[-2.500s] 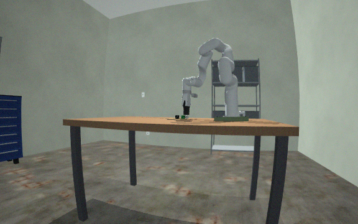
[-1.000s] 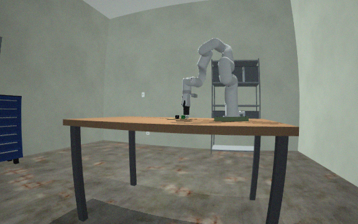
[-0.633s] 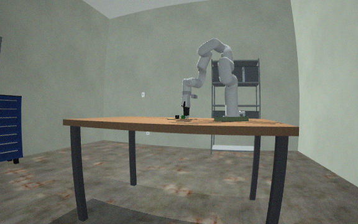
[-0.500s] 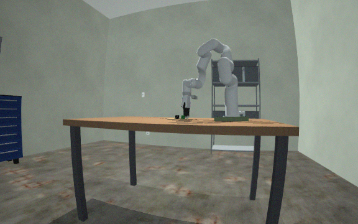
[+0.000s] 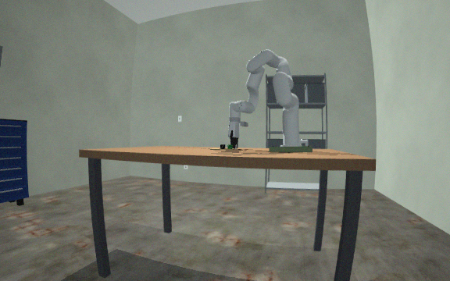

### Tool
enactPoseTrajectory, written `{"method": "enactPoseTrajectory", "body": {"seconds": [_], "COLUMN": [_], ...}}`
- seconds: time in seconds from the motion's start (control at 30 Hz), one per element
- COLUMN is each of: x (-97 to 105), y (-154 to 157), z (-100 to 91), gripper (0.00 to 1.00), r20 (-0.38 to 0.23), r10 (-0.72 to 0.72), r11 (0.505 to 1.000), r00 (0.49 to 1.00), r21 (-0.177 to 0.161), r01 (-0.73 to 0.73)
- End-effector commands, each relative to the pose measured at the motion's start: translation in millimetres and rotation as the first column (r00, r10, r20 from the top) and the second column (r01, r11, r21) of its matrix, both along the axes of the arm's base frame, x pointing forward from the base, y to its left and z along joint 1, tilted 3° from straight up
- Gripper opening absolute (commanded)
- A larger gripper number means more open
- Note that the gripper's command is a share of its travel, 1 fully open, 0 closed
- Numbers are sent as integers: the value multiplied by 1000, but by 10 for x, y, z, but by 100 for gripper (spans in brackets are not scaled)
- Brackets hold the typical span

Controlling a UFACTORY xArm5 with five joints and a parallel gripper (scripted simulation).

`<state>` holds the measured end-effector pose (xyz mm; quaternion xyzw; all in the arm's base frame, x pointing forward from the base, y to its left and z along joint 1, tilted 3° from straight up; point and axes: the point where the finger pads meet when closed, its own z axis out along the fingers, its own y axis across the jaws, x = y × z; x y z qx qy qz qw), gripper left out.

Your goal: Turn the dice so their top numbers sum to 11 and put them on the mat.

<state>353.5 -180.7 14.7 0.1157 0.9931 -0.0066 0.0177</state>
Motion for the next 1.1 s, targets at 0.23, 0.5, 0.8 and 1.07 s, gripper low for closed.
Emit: {"method": "enactPoseTrajectory", "body": {"seconds": [0.23, 0.5, 0.8, 1.07], "x": [12, 12, 12, 12], "y": [-6, -6, -6, -6], "z": [6, 6, 6, 6], "gripper": [42, 42, 42, 21], "r20": [3, 3, 3, 3], "r10": [0, 0, 0, 0], "r11": [1000, 1000, 1000, 1000], "r00": [1000, 1000, 1000, 1000], "r21": [-2, -2, -2, -2], "r01": [0, 0, 0, 0]}}
